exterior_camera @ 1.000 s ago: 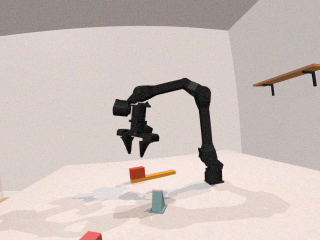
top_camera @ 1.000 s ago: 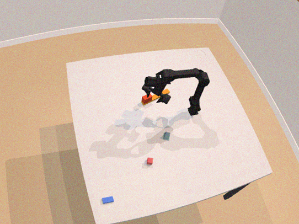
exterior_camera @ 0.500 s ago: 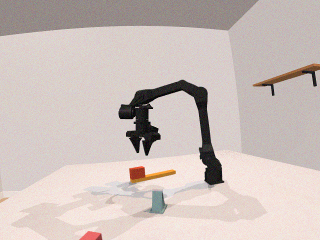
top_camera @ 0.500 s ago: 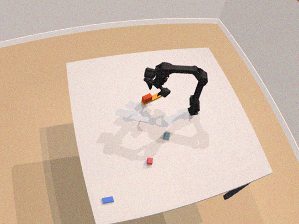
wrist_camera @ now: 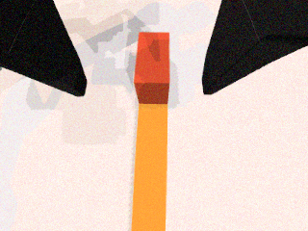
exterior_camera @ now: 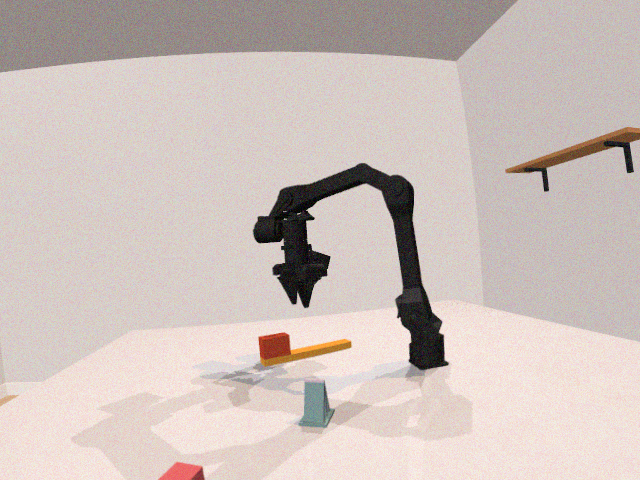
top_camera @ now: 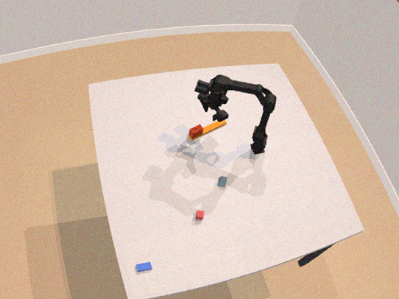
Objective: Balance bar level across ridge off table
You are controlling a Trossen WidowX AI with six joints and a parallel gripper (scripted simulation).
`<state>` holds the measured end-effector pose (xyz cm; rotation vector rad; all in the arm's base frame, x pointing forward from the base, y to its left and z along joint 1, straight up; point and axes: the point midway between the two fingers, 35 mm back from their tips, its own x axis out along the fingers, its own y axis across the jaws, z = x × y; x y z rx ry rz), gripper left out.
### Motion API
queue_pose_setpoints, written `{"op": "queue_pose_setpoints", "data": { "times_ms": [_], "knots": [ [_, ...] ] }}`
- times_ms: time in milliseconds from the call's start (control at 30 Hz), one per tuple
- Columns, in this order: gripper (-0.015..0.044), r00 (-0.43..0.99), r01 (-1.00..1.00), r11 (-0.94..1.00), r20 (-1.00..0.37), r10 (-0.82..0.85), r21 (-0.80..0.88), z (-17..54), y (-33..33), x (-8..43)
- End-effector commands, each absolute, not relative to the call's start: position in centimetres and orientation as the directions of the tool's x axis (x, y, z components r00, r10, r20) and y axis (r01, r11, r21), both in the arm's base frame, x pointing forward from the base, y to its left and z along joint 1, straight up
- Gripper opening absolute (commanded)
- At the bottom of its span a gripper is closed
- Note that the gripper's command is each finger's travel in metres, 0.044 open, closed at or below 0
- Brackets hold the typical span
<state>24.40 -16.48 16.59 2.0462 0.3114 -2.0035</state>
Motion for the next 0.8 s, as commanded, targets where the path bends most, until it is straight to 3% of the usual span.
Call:
{"op": "queue_pose_setpoints", "data": {
  "times_ms": [0, 500, 767],
  "knots": [
    [0.0315, 0.022, 0.309, -0.951, -1.000, -0.016, 0.022, 16.5, -16.7, 24.1],
    [0.0315, 0.022, 0.309, -0.951, -1.000, -0.016, 0.022, 7.8, -16.9, 24.3],
    [0.0315, 0.022, 0.308, -0.951, -1.000, -0.016, 0.022, 7.0, -16.9, 24.3]
  ]
}}
